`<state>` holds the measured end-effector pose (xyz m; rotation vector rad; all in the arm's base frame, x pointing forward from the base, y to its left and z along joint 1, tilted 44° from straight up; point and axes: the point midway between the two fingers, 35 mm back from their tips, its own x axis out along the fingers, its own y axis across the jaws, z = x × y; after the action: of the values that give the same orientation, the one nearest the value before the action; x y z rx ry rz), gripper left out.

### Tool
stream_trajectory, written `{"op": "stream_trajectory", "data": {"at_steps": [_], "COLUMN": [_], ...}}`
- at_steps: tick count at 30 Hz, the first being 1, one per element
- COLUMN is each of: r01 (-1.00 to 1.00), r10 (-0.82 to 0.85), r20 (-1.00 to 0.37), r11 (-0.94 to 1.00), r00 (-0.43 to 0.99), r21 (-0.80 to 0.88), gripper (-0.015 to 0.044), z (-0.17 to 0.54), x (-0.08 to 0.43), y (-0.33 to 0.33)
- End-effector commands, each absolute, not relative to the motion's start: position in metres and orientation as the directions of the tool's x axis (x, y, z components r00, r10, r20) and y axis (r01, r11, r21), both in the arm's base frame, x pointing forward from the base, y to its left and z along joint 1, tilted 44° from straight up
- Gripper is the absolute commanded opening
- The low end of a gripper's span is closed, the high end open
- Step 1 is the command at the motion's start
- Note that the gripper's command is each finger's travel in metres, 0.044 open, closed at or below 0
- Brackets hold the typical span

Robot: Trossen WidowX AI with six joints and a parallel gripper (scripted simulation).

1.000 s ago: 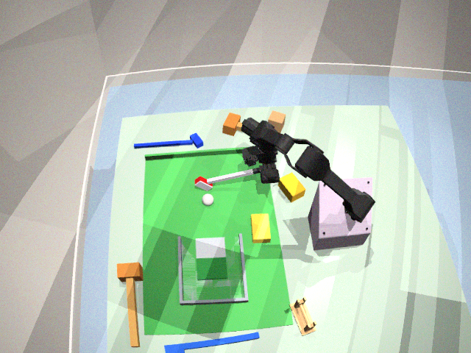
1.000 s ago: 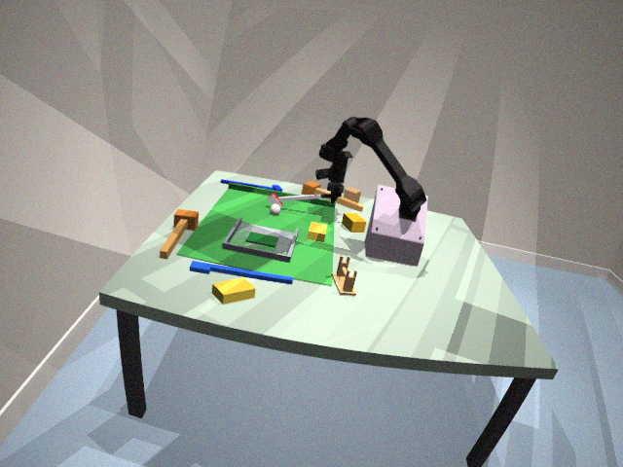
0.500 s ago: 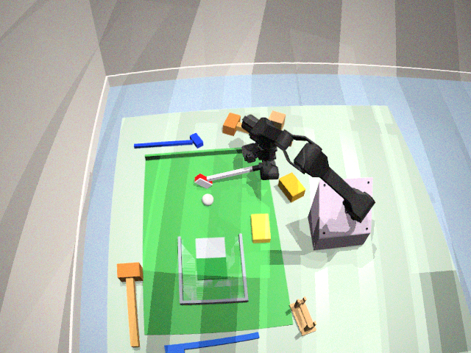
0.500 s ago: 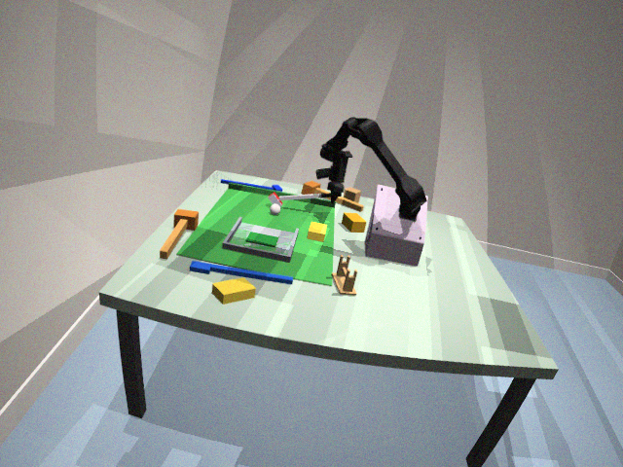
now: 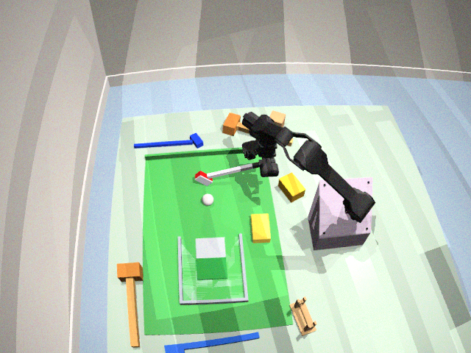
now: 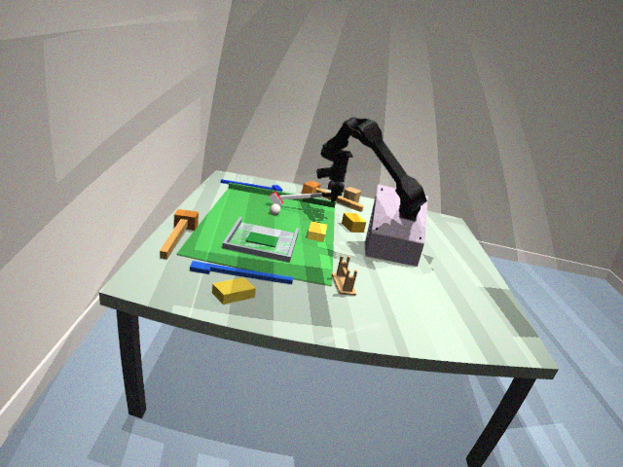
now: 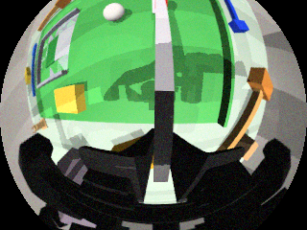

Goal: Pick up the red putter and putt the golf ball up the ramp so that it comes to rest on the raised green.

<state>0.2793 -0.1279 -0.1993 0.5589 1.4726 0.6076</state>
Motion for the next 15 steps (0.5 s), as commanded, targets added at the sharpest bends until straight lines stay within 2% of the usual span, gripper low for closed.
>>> {"op": "stream_trajectory", "data": {"at_steps": [1,4,15], "r01": [-0.035,-0.034,-0.034], "r10": [0.68,0.679,0.684], "r20": [-0.733,-0.734,-0.73], "r11": [0.733,0.734,0.73], "r00": [0.005,0.005,0.006], "r21": [0.68,0.679,0.683], "gripper": [0.0,0.0,0.0], "z": [-0.199,-0.193,-0.106], "x": [0.279,0.281,0.275], "y": [-0.128,-0.122,-0.027]}}
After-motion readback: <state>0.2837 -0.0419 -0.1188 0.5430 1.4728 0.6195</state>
